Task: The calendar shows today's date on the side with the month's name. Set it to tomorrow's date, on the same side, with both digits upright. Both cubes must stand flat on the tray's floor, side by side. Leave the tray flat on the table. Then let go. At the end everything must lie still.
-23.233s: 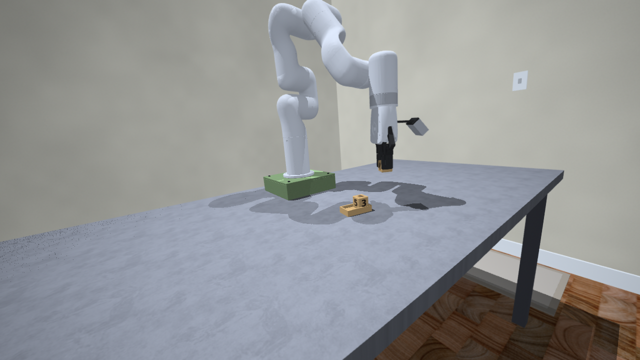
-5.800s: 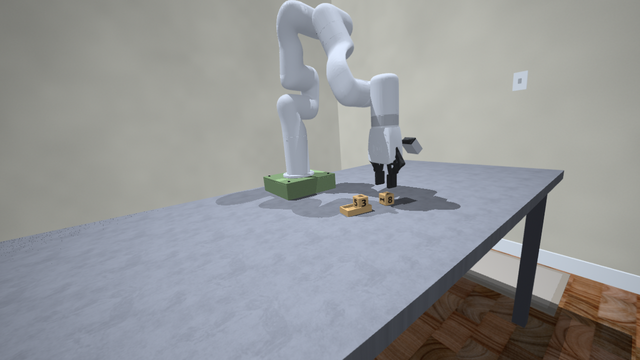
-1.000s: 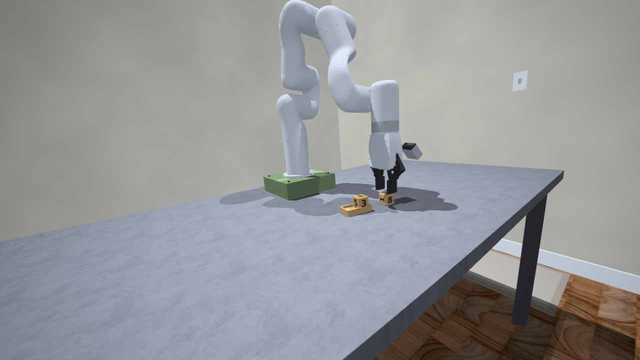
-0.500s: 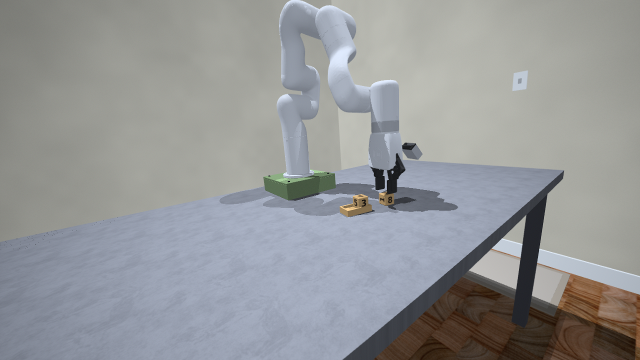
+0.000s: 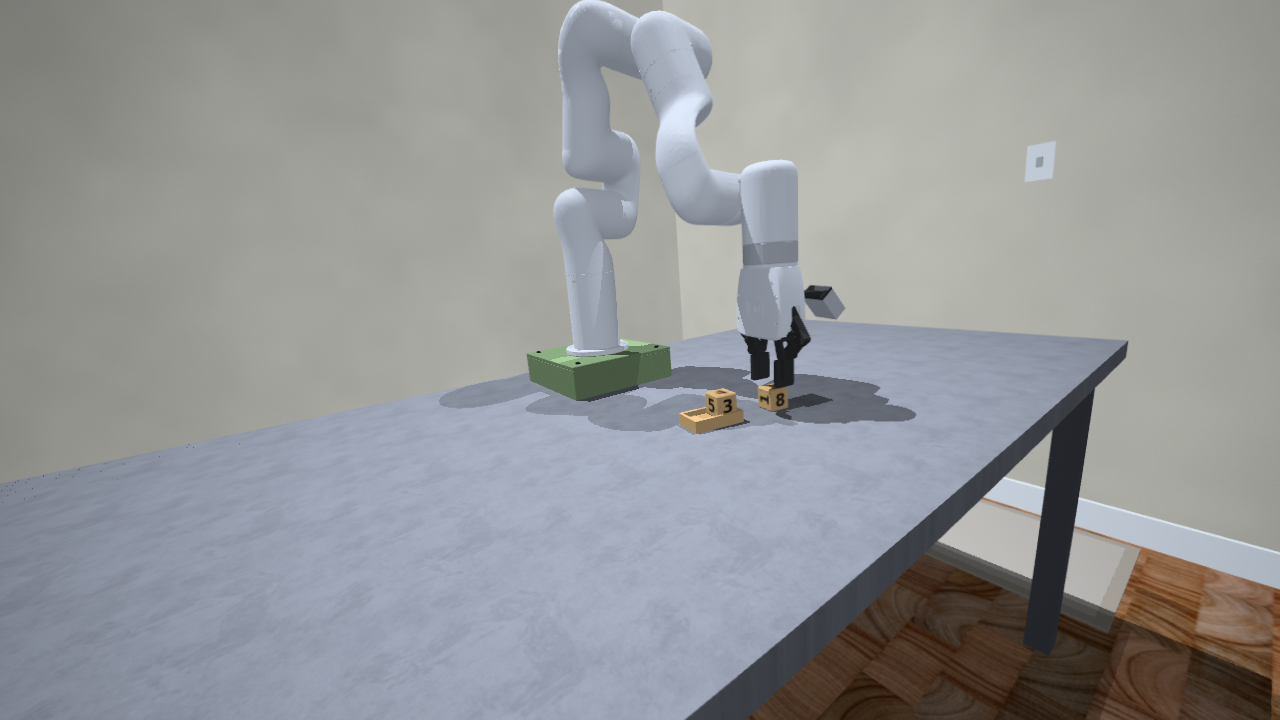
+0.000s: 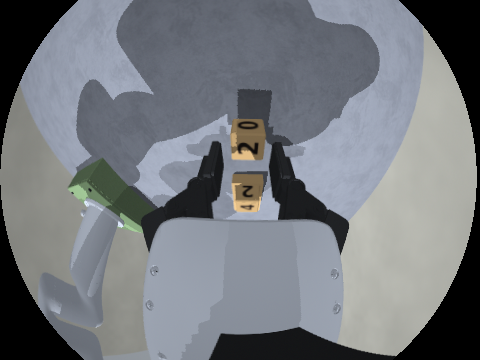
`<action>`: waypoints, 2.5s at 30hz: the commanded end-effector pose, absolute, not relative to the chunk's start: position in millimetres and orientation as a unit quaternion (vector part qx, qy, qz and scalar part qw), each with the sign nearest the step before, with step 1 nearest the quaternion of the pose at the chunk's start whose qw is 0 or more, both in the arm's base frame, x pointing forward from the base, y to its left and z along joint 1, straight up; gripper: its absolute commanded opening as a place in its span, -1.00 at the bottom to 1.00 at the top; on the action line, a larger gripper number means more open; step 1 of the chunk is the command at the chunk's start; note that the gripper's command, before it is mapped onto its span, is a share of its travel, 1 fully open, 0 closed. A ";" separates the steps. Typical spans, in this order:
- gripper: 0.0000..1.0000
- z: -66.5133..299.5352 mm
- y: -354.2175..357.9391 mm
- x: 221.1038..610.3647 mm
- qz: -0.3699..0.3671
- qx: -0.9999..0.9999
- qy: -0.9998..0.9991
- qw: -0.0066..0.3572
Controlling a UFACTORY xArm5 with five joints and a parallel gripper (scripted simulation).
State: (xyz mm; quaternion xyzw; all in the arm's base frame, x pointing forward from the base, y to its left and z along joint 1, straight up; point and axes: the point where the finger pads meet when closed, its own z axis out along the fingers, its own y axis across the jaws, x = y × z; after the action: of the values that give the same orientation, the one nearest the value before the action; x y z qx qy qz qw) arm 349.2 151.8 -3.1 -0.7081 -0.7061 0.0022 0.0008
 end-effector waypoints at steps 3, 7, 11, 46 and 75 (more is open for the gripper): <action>-0.01 -2.2 152.3 350.3 0.001 -0.708 -0.706 0.000; -0.01 -2.2 152.3 350.3 0.001 -0.708 -0.706 0.000; -0.01 -2.2 152.3 350.3 0.001 -0.708 -0.706 0.000; -0.01 -6.9 152.2 350.2 0.001 -0.708 -0.706 0.000; -0.01 -30.3 152.2 350.0 0.001 -0.708 -0.706 0.000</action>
State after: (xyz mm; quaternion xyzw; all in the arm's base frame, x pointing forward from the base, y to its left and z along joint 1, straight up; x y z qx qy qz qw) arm 348.9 151.7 -31.0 -0.7081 -0.7061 0.0020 0.0008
